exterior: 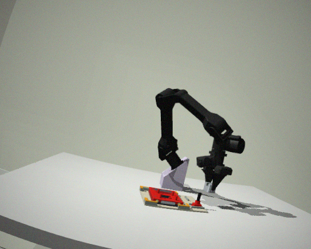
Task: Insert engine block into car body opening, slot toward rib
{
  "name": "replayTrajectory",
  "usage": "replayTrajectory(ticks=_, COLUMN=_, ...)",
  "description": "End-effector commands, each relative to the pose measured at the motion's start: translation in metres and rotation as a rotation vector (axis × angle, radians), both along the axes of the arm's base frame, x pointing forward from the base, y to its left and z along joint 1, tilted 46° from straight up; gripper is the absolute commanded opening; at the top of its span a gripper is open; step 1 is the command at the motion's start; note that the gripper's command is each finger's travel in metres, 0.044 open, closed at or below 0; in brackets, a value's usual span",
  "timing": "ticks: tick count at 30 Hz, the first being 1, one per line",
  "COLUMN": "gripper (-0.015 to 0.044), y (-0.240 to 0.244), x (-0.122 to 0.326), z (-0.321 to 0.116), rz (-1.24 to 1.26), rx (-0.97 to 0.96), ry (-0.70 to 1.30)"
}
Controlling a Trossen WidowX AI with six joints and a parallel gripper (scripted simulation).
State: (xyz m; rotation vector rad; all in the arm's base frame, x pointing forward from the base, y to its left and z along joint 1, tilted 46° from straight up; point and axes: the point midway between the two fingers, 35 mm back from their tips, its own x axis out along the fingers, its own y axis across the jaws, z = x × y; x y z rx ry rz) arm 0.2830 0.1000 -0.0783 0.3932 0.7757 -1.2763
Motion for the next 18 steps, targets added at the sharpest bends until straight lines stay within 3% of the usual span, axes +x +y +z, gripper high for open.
replayTrajectory(ticks=1, gripper=0.0, y=0.012, x=-0.001, z=0.012, rz=-0.005, rx=0.007, ry=-0.002)
replayTrajectory(ticks=18, gripper=0.0, y=0.044, x=-0.01, z=0.052, rz=-0.037, rx=0.003, ry=-0.024)
